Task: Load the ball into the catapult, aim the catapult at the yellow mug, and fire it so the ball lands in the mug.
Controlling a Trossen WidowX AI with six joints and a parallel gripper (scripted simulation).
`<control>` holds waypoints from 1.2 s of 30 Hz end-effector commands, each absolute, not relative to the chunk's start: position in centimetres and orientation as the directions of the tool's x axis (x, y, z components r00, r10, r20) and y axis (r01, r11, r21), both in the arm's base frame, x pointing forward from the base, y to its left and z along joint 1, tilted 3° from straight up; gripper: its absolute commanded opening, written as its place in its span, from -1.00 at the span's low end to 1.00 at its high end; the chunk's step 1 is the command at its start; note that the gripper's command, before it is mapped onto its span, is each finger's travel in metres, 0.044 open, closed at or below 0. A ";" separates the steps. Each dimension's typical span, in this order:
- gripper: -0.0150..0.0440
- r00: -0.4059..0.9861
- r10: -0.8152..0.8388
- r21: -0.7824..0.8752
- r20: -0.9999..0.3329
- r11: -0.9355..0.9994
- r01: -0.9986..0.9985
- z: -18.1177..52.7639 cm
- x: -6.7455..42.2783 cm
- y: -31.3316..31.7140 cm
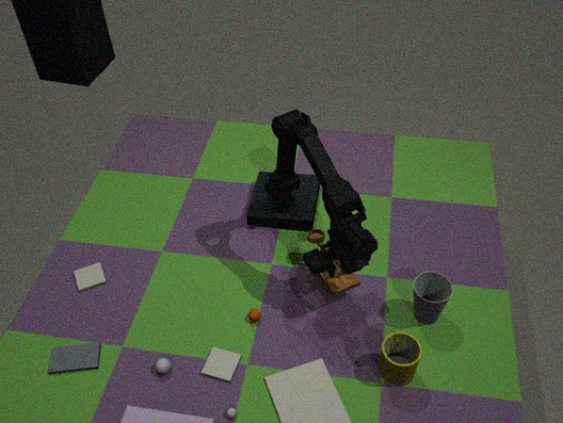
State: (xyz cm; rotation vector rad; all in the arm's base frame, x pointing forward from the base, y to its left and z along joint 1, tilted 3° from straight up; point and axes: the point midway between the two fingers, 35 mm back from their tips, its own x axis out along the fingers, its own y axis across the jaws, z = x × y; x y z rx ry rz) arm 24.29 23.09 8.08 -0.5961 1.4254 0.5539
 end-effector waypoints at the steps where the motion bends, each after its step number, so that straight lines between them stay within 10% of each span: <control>1: -0.49 0.065 -0.008 -0.050 -0.998 0.739 -0.672 7.6 24.2 23.0; 33: -0.49 0.063 -0.009 -0.049 -0.998 0.742 -0.669 3.7 24.5 22.9; 36: -0.22 0.063 -0.009 -0.049 -0.998 0.742 -0.669 3.7 24.5 22.9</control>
